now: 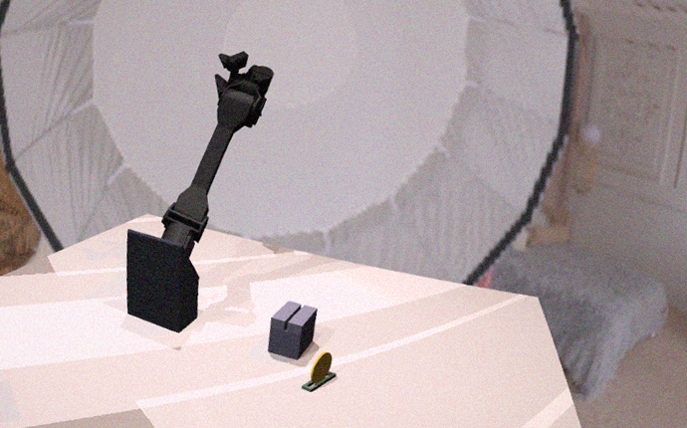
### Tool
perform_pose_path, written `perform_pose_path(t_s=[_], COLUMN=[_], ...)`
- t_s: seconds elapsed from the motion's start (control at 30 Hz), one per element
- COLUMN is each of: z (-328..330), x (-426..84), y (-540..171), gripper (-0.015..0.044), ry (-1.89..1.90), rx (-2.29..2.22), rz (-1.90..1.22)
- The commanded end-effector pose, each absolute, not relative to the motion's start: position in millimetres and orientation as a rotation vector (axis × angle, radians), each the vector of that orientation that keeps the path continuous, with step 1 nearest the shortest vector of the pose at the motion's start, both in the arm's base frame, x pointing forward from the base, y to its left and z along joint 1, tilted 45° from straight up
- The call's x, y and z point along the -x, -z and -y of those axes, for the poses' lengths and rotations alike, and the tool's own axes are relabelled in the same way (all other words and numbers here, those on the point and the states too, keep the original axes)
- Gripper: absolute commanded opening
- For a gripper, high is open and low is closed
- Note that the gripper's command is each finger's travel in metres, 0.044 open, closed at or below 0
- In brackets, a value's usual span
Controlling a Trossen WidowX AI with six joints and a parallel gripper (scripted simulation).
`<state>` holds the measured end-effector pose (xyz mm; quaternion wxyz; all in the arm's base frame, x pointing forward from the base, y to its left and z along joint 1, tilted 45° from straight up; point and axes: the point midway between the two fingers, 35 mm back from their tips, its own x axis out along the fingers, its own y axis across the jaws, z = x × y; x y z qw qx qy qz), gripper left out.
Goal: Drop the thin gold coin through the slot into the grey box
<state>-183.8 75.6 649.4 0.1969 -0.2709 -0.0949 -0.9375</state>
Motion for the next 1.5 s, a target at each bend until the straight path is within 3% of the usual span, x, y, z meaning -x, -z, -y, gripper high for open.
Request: perform_pose_path(t_s=[0.0,0.27,0.5,0.73,1.07,1.47], z=[-76.9,-139.5,-231.8,-325.8,-419.7,-445.7], x=[183.6,178.8,161.6,111.0,-9.5,-157.0], y=[-649.3,-640.5,-616.0,-575.7,-500.1,-410.1], gripper=[0.0374,0.0164,0.0161,0.0161,0.0161,0.0161], ry=[2.629,2.826,3.134,3.491,3.990,4.429], rx=[0.761,0.854,0.910,0.904,0.756,0.389], rz=[0.267,0.272,0.213,0.144,0.116,0.238])
